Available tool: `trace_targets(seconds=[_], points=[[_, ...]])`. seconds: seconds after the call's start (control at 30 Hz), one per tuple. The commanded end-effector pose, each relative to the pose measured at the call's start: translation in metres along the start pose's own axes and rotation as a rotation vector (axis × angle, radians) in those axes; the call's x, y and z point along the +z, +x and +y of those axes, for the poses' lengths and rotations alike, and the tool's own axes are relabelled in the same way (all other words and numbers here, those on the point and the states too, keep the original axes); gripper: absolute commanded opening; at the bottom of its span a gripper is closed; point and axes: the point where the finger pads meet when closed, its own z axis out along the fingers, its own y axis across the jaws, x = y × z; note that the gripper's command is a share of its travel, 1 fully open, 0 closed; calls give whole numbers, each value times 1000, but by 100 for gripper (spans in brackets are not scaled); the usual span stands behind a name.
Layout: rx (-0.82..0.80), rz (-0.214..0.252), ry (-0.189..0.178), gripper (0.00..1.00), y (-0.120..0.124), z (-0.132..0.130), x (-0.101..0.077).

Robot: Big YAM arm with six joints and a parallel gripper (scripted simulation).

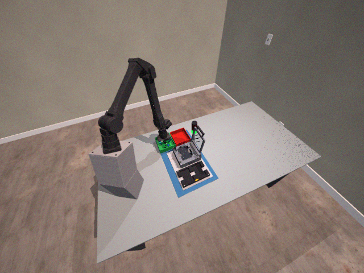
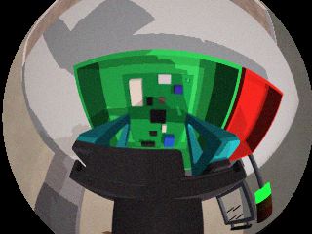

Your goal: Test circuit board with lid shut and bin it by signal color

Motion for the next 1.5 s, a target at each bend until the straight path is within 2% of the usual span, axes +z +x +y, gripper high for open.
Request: trace_targets(seconds=[0.0,1.47], points=[[0,-2,1,72,-1,4,5],[1,-1,0,72,0,5,6]])
